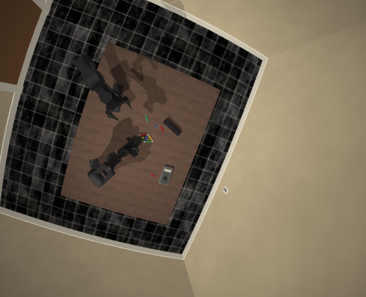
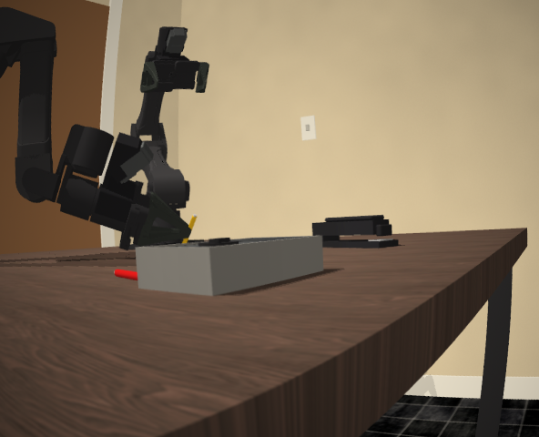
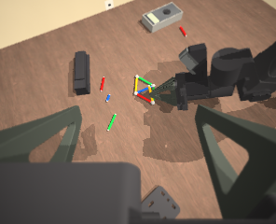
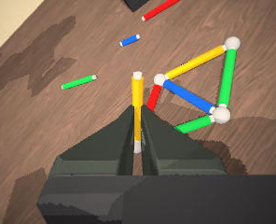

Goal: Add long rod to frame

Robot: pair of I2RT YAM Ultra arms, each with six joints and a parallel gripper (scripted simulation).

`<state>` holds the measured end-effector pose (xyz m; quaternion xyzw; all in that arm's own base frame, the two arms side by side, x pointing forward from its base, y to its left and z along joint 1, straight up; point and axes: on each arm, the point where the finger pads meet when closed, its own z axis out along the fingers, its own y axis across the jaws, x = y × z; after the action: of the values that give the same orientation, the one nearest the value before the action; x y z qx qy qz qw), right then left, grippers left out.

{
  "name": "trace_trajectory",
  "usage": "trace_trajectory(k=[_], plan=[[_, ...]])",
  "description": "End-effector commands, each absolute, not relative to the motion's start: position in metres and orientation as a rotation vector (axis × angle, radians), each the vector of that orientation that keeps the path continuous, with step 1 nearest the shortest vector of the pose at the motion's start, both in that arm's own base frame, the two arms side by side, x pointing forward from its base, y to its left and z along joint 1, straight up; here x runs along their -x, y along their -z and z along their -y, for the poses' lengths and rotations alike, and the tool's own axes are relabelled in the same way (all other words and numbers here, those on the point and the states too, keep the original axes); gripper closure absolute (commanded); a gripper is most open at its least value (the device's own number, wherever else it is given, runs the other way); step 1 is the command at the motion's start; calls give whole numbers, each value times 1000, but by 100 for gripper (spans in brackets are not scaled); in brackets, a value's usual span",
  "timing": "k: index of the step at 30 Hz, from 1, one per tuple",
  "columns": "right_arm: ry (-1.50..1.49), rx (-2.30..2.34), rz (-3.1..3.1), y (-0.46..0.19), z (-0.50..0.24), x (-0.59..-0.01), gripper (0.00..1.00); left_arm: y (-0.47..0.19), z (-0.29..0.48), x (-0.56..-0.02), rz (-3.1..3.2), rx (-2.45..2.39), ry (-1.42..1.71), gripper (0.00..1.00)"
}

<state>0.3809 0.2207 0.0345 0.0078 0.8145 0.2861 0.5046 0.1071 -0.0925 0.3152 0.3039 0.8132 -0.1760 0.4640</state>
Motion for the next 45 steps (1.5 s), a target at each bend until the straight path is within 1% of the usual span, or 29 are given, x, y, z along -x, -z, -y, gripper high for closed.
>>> trace_trajectory(k=[1, 4, 10, 12, 14, 17, 21, 23, 28, 35, 45], plan=[[-690, -17, -1964, -32, -221, -377, 100, -306, 104, -111, -2013, -801, 444, 0], [-690, -17, -1964, -32, -221, -377, 100, -303, 124, -95, -1959, -985, 534, 0], [-690, -16, -1964, -32, -221, -377, 100, -303, 127, -97, -1945, -990, 544, 0], [-690, -16, -1964, -32, -221, -377, 100, -307, 126, -113, -1948, -905, 506, 0], [-690, -16, -1964, -32, -221, -377, 100, -304, 136, -143, -1944, -816, 471, 0], [-694, -19, -1956, -37, -221, -380, 100, -276, 162, -179, -1987, -802, 448, 0], [-694, -19, -1956, -37, -221, -380, 100, -242, 187, -210, -2051, -804, 426, 0], [-694, -19, -1956, -37, -221, -380, 100, -242, 187, -210, -2051, -804, 426, 0], [-694, -19, -1956, -37, -221, -380, 100, -201, 217, -249, -2153, -817, 382, 0], [-694, -19, -1956, -37, -221, -380, 100, -148, 243, -288, -2283, -836, 323, 0], [-694, -19, -1956, -37, -221, -380, 100, -118, 261, -310, -2349, -853, 293, 0]])
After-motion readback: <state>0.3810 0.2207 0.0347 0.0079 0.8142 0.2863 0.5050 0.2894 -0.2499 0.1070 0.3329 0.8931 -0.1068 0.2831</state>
